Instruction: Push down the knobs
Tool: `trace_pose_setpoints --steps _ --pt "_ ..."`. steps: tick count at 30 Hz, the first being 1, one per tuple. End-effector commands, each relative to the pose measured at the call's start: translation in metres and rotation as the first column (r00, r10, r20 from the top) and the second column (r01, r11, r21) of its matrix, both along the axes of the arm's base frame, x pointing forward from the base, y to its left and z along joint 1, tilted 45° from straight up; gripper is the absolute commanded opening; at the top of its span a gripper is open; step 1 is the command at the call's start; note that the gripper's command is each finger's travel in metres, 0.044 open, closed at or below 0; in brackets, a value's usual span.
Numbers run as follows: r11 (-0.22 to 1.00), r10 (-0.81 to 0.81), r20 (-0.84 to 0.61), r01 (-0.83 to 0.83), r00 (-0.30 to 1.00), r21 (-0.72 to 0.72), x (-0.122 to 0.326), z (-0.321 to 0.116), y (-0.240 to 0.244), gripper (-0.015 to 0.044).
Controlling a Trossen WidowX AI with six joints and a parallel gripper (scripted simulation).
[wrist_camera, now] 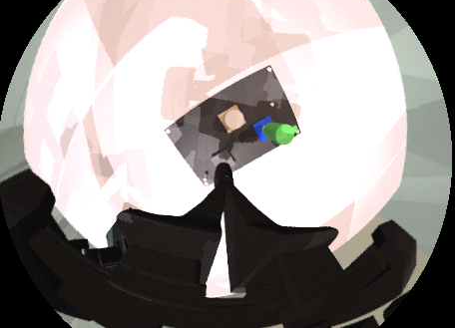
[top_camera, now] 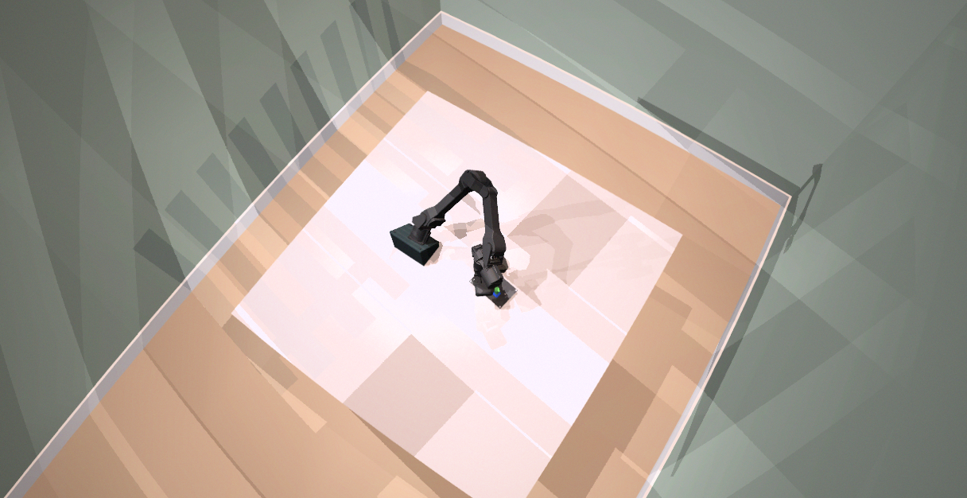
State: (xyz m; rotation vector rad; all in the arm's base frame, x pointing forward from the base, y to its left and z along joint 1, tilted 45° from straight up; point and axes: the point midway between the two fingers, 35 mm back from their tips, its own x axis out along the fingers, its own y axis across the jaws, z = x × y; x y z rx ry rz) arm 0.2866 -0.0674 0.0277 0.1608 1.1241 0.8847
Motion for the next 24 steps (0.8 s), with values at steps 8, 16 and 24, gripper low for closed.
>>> trace_pose_setpoints --steps 8,16,24 --pt "1.000 -0.002 -0.005 0.002 1.000 0.005 0.0000 -0.0018 0.0022 0.0000" --pt "1.000 -0.002 -0.005 0.002 1.000 0.005 -0.0002 -0.0007 0.0012 0.0000" --pt "1.000 -0.002 -0.005 0.002 1.000 0.005 0.0001 -0.0022 0.0026 0.0000"
